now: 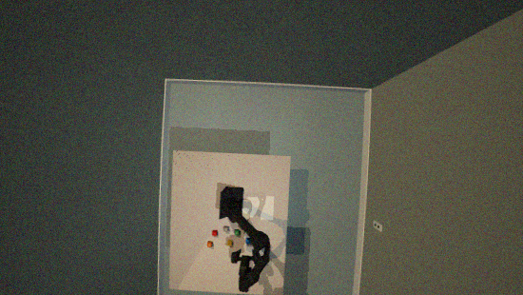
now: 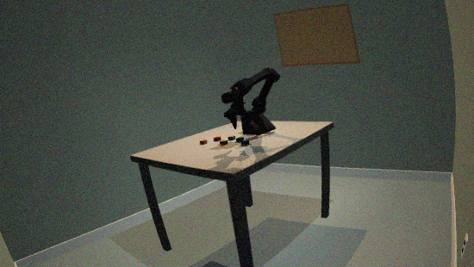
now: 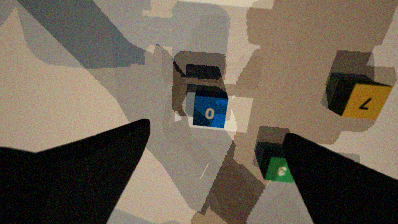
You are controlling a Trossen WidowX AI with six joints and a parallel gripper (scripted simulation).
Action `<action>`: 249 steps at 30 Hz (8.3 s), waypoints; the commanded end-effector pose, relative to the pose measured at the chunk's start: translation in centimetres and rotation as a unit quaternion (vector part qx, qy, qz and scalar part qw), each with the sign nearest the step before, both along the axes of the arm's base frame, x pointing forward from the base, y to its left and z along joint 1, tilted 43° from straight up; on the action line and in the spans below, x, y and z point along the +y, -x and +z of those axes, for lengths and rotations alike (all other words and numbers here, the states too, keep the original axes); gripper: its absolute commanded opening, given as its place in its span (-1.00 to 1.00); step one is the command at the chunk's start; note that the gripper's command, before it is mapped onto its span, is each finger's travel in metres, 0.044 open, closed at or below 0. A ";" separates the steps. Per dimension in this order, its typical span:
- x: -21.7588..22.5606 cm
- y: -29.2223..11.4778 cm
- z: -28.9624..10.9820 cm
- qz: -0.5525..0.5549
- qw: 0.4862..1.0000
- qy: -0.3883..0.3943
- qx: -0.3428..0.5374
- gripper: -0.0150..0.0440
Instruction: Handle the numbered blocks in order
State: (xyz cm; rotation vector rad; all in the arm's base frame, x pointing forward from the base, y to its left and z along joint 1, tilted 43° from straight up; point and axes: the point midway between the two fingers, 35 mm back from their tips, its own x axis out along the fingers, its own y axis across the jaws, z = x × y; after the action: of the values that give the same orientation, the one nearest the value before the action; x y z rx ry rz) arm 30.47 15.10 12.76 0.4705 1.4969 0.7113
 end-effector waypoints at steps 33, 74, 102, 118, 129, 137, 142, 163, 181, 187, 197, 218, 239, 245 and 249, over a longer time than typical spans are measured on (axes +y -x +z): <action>5.5 1.3 -5.6 0.002 1.000 -0.004 0.006 0.60; 5.5 1.3 -5.6 0.002 1.000 -0.004 0.006 -0.08; 4.4 1.1 -4.5 0.002 1.000 -0.003 0.006 -0.08; 5.5 1.3 -5.6 0.002 1.000 -0.004 0.006 -0.08; 5.5 1.3 -5.6 0.002 1.000 -0.004 0.006 0.18; 5.5 1.3 -5.6 0.002 1.000 -0.004 0.006 0.86; 3.8 1.0 -3.8 0.002 1.000 -0.003 0.006 0.86; -2.6 0.3 2.8 0.002 1.000 -0.001 0.007 -0.08; -9.4 5.6 -3.4 0.002 1.000 0.002 0.009 0.00; -4.2 6.3 -8.9 0.002 1.000 0.000 0.008 0.54; -3.6 6.3 -9.5 0.002 1.000 0.000 0.008 0.86; -1.5 6.6 -11.7 0.002 1.000 -0.001 0.009 0.86; -1.5 6.6 -11.7 0.002 1.000 -0.001 0.009 -0.08; -1.5 6.6 -11.7 0.002 1.000 -0.001 0.009 -0.08; -1.5 6.6 -11.7 0.002 1.000 -0.001 0.009 -0.08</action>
State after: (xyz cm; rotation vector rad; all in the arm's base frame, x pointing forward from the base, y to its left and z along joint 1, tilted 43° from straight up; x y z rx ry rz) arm 23.80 13.57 1.10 0.4720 1.5140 0.7147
